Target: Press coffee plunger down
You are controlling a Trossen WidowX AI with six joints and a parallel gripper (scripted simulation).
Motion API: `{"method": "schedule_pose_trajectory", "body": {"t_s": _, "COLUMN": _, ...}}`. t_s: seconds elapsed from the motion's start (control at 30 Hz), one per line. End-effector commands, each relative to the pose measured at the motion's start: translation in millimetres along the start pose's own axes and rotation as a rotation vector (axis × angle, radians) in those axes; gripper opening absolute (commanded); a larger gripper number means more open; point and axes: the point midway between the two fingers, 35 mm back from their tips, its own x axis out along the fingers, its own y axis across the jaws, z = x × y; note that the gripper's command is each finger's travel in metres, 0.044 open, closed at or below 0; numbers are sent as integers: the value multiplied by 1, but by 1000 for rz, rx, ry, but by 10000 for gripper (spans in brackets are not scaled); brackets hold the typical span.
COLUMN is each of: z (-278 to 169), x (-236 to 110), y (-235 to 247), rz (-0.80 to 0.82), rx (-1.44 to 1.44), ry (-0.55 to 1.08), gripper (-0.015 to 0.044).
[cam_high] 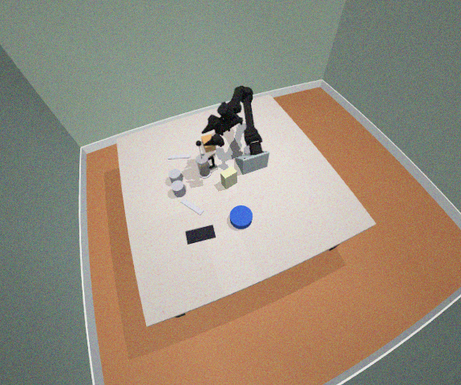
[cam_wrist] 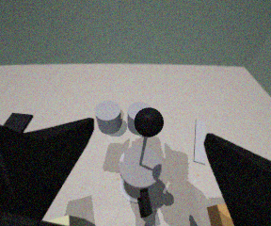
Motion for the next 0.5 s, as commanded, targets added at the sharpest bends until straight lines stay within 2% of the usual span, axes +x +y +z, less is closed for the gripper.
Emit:
{"method": "schedule_pose_trajectory", "body": {"t_s": 0.0, "z": -3, "x": 4, "y": 0, "rz": 3, "rx": -2, "ry": 1, "gripper": 440}}
{"method": "schedule_pose_trajectory", "body": {"t_s": 0.47, "z": -4, "x": 26, "y": 1, "rz": 5, "rx": 0, "ry": 6, "gripper": 440}}
